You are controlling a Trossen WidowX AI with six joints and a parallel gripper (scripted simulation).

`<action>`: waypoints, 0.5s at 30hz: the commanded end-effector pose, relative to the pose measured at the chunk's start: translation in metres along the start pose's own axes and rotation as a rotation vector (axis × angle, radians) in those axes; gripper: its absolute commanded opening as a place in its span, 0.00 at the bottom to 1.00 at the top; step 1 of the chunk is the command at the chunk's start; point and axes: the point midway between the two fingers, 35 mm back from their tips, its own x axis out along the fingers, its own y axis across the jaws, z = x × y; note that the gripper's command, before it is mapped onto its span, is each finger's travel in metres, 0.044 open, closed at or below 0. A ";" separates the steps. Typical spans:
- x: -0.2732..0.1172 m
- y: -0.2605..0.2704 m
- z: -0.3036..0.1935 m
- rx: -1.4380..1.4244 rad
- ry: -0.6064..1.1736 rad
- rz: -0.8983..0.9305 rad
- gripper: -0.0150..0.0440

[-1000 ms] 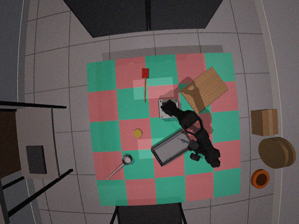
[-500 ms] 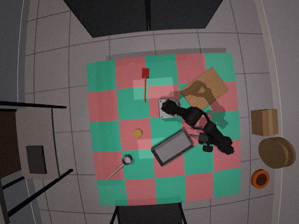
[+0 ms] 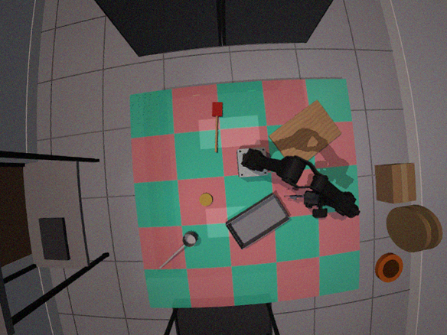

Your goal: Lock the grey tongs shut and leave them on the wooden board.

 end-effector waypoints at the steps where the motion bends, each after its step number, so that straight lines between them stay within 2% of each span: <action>1: 0.000 -0.014 -0.008 -0.047 0.000 -0.002 0.00; 15: -0.002 -0.094 -0.041 -0.295 0.007 -0.006 0.00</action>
